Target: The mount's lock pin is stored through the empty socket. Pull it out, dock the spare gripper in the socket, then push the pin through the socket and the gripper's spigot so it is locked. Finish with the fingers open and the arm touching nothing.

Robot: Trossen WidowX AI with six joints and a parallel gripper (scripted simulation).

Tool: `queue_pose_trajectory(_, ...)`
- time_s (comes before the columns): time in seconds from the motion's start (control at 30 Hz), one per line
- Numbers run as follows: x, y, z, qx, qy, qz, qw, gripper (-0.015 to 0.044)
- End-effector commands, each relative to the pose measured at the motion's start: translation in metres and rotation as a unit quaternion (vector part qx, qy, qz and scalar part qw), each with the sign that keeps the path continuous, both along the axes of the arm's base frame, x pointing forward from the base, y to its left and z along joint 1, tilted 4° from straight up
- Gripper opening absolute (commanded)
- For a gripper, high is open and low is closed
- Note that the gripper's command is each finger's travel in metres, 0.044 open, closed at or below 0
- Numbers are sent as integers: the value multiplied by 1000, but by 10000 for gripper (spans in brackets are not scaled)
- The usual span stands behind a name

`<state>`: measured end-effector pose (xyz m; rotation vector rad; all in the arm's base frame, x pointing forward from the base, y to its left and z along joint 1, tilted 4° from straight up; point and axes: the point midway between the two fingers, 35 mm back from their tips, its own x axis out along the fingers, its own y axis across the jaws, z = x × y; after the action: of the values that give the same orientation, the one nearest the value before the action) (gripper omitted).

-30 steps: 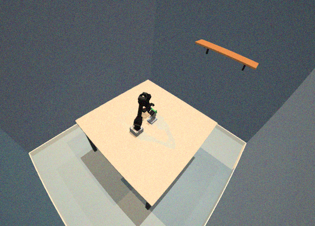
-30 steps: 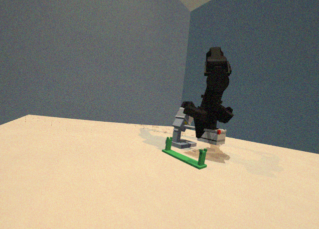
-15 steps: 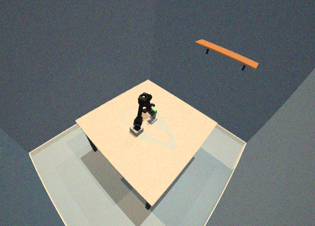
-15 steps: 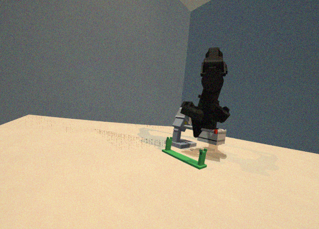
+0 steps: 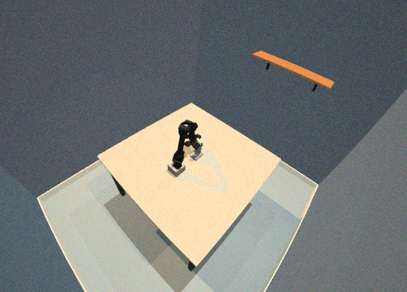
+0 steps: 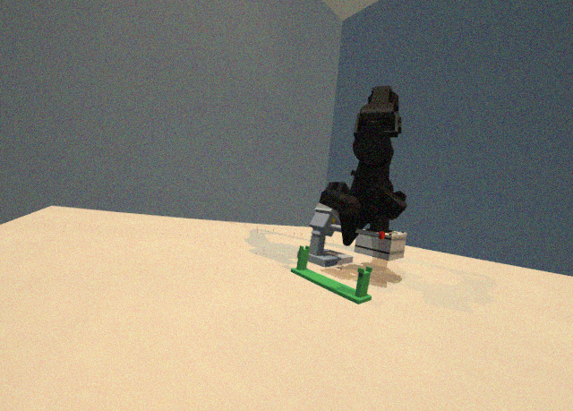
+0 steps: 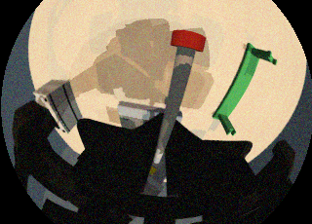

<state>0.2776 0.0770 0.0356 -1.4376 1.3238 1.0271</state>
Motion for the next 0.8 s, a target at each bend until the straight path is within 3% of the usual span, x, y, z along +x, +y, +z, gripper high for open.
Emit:
queue_pose_trajectory(0.0,0,-3,0,1,0,2,1000,0)
queue_pose_trajectory(0.77,0,-20,0,2,2,2,1000,0)
